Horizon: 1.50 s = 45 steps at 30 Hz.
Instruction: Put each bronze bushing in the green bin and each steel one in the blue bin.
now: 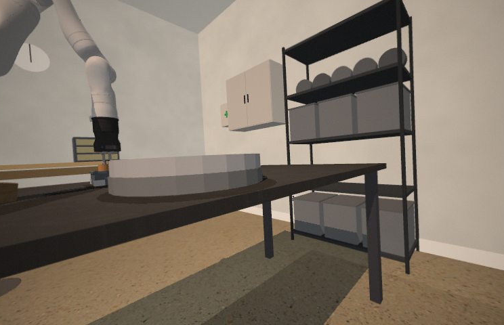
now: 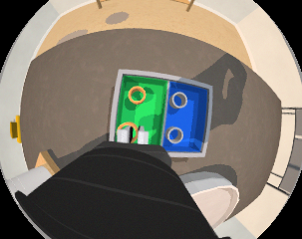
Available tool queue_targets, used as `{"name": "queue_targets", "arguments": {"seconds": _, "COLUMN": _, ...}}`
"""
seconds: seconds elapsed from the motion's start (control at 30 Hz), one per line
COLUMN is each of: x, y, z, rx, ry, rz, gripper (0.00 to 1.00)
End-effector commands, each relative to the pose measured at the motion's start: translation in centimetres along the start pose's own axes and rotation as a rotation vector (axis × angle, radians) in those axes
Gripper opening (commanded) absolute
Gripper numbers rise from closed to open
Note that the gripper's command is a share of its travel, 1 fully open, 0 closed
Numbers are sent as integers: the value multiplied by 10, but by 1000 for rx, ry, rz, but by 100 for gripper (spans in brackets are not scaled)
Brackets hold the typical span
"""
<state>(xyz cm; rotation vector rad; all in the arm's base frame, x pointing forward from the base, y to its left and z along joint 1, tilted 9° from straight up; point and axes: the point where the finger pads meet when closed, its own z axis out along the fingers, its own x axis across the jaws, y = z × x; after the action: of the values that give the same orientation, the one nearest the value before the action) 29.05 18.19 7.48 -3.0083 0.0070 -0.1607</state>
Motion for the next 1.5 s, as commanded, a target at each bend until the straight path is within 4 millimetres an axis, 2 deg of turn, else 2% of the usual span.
{"name": "queue_targets", "arguments": {"seconds": 0.0, "x": 0, "y": 1, "z": 3, "rx": -2, "ry": -1, "rz": 3, "gripper": 0}}
{"name": "queue_targets", "arguments": {"seconds": 1.47, "x": 0, "y": 1, "z": 23, "rx": -2, "ry": 0, "rz": 4, "gripper": 0}}
